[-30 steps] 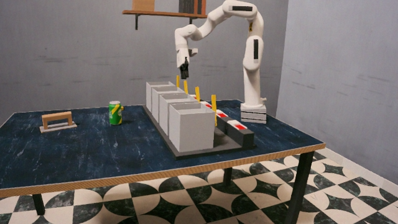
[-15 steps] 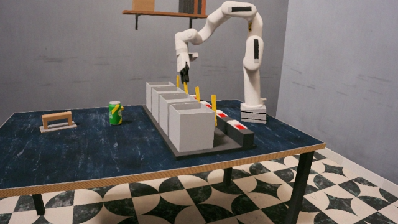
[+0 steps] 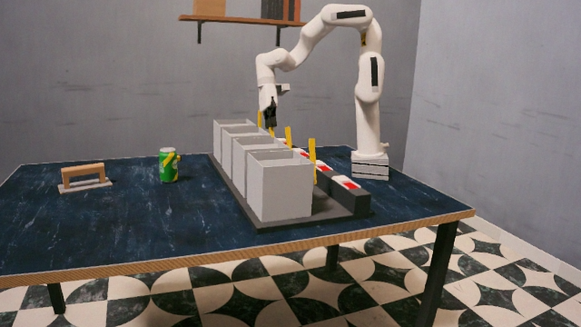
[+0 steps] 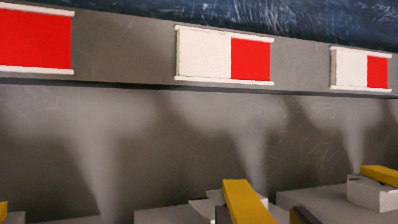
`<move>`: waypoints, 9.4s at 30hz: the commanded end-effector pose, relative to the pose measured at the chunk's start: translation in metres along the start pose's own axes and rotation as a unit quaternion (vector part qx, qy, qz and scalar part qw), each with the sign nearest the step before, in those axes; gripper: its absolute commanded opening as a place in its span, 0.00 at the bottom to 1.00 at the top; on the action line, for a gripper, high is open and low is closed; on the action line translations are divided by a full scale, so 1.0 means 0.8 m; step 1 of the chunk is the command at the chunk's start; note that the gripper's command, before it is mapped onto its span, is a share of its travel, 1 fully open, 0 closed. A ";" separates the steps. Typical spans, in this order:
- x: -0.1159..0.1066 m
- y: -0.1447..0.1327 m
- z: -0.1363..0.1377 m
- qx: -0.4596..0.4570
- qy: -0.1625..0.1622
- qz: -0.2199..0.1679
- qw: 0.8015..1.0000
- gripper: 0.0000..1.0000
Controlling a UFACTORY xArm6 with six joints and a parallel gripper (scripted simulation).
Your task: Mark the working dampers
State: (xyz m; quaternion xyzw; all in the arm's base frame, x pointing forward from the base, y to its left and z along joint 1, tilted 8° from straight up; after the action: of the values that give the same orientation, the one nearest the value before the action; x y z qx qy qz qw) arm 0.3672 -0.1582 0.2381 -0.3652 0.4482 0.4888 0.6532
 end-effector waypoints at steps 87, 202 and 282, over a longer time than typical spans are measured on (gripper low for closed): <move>0.012 0.002 0.016 -0.001 0.038 -0.011 0.999 0.19; -0.006 0.018 0.084 0.000 0.173 -0.042 0.984 0.39; -0.086 -0.110 0.157 0.000 0.190 -0.046 0.981 0.39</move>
State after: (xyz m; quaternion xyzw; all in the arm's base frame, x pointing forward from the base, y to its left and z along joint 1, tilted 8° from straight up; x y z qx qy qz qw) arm 0.4719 -0.0866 0.3460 -0.4703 0.5479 0.3819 0.5768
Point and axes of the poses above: the point where the finger pads meet when closed, its own x axis out along the fingers, its own z axis across the jaws, y = z × x, the point moved 7 cm from there along -x, back along the fingers, and after that the axes turned 13 degrees about x, right-handed, at the moved point
